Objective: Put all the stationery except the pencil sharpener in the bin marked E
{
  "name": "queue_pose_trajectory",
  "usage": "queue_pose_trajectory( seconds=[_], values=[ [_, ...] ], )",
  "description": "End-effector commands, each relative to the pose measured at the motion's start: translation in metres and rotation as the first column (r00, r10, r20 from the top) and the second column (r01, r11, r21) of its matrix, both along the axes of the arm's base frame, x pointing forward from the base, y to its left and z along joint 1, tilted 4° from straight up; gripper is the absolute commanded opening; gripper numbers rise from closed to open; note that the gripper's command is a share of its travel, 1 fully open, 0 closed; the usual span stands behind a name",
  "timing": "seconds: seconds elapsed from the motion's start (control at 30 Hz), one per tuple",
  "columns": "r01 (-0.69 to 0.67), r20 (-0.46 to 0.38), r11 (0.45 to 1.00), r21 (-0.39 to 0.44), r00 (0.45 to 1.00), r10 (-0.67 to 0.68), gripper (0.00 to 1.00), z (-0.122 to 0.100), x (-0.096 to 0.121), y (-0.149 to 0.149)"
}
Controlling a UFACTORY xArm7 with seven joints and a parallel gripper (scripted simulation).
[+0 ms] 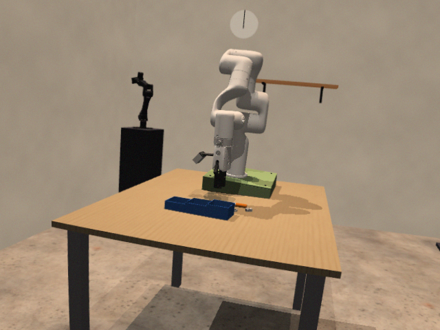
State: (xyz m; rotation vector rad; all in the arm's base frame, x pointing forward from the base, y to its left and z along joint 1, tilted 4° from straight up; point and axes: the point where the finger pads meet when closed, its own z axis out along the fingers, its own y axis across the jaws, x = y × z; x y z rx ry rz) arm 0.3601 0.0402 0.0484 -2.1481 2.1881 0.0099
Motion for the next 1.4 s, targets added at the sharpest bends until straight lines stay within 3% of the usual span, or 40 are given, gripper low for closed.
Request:
queue_pose_trajectory(
  seconds=[0.0,0.33,0.8,1.37],
  values=[
    [0.000,0.004,1.000,0.001,1.000,0.000,0.38,0.001,0.001,0.000],
    [0.000,0.003,1.000,0.000,1.000,0.000,0.38,0.001,0.001,0.000],
    [0.000,0.003,1.000,0.000,1.000,0.000,0.38,-0.055,0.005,0.004],
    [0.000,0.003,1.000,0.000,1.000,0.000,0.38,-0.068,0.006,0.004]
  ],
)
